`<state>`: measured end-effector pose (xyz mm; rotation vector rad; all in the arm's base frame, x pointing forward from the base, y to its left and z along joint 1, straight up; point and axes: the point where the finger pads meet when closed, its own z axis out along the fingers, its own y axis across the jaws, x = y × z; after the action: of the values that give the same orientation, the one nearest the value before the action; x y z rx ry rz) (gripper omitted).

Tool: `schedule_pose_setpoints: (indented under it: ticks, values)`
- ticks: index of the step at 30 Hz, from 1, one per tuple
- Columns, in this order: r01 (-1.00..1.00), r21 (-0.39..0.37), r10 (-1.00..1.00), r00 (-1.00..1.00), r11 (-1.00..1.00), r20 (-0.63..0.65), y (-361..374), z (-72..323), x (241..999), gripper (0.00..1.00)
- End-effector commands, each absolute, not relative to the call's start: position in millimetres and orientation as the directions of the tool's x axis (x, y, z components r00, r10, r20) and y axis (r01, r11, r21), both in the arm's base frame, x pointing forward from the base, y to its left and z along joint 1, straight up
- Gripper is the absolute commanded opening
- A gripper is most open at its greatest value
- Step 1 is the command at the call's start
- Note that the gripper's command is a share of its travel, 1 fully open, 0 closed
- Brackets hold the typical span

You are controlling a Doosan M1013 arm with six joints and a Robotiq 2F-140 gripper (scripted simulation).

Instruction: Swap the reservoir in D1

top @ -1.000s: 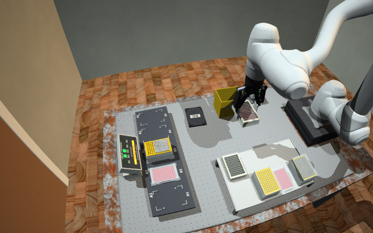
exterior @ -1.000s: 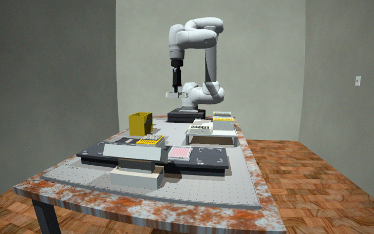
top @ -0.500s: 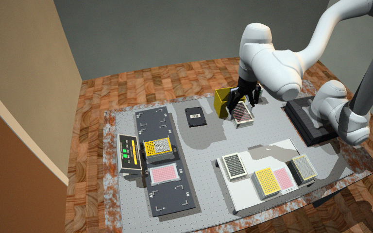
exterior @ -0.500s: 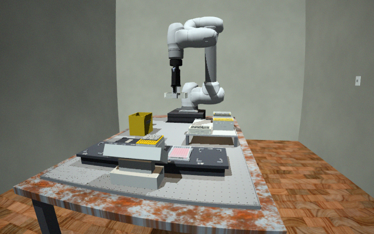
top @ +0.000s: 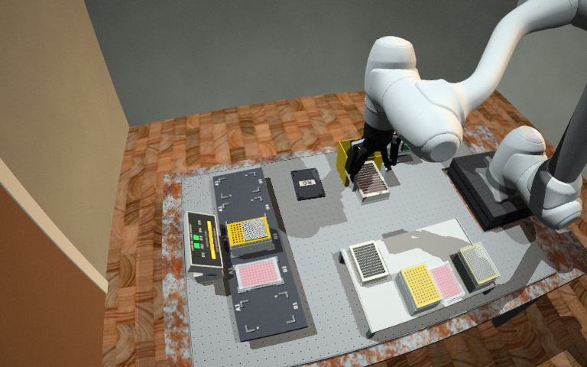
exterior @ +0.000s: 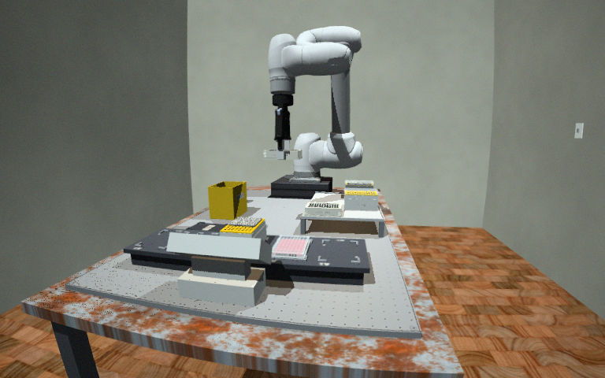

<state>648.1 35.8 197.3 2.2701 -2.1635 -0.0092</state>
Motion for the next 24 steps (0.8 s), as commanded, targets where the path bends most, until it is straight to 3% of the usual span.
schedule_pose_setpoints:
  ticks: [1, 24]
  values:
    - [-0.999, 0.008, -0.999, 0.048, -0.048, -0.001, 36, 197, 655, 0.00]
    - [-0.999, 0.008, -0.999, 0.048, -0.048, -0.001, 38, 197, 702, 0.00]
